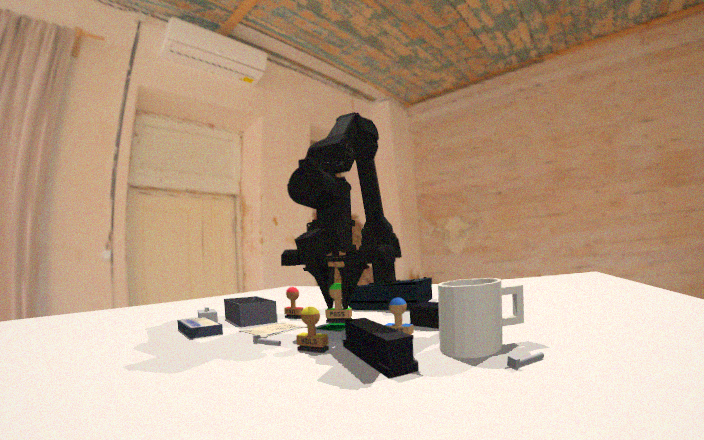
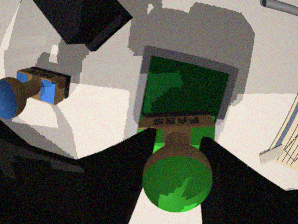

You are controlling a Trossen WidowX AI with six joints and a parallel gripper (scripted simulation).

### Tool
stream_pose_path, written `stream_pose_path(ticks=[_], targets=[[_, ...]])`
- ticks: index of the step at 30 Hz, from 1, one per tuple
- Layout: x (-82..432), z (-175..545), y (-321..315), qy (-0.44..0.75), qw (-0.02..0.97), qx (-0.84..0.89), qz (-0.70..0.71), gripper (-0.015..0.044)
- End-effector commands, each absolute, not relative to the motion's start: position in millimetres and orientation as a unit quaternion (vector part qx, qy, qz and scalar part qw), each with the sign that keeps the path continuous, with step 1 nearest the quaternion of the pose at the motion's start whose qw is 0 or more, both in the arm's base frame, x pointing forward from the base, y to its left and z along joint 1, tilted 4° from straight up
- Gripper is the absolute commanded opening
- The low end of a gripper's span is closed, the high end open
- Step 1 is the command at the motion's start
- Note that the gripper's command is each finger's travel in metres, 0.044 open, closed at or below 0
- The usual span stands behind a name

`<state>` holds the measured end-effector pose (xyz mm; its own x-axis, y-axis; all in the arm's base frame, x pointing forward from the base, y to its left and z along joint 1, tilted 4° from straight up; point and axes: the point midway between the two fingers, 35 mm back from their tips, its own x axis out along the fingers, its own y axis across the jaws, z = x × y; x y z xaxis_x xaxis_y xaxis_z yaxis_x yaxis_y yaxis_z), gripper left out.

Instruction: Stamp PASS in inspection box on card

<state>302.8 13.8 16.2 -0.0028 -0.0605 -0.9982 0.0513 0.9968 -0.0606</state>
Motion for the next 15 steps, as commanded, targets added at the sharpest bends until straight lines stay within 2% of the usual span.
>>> stream_pose_path(ticks=[1, 15], targets=[[301.5, 12.3, 13.2, 0.709, 0.704, -0.005, -0.04, 0.0], [301.5, 10.2, 13.1, 0.709, 0.704, -0.004, -0.041, 0.0]])
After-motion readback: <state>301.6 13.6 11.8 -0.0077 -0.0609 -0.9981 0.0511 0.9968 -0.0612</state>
